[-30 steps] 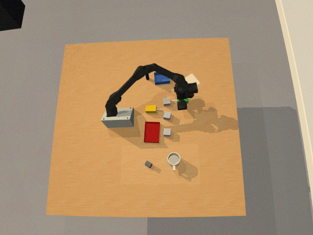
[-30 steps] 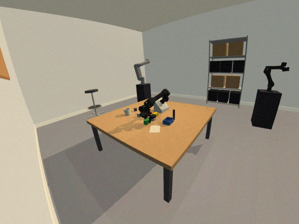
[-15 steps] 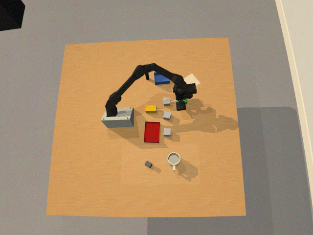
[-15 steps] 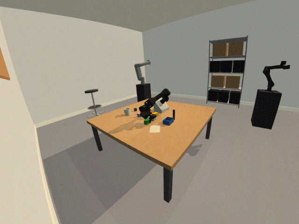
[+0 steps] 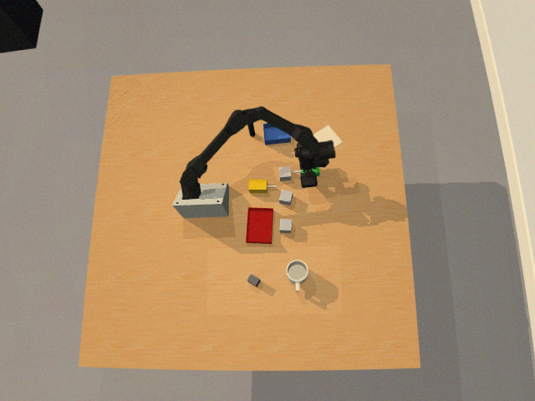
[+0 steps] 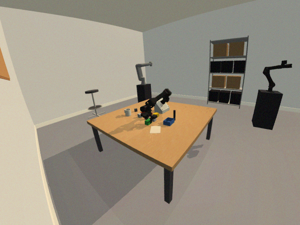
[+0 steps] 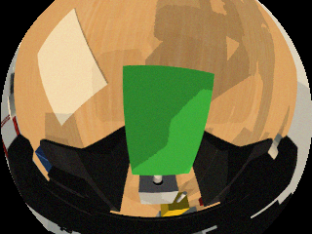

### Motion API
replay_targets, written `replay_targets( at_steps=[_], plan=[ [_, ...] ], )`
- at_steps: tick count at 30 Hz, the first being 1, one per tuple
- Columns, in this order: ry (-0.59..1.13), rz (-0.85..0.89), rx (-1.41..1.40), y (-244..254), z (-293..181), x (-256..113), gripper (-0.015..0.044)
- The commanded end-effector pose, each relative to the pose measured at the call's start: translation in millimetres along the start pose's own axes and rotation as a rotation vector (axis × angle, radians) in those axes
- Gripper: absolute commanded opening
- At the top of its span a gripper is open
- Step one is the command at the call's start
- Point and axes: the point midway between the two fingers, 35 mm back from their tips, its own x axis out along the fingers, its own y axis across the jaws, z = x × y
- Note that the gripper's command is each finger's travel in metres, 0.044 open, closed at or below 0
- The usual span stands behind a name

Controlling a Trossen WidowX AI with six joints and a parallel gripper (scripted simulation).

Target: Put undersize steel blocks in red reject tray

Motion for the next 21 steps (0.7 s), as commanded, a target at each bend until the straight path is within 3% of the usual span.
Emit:
replay_targets(
  at_steps=[1,21],
  plan=[
    [0.000,0.002,0.005,0.2,0.9,0.1,0.0000],
    [0.000,0.002,0.005,-0.3,-5.2,-0.2,0.0000]
  ],
)
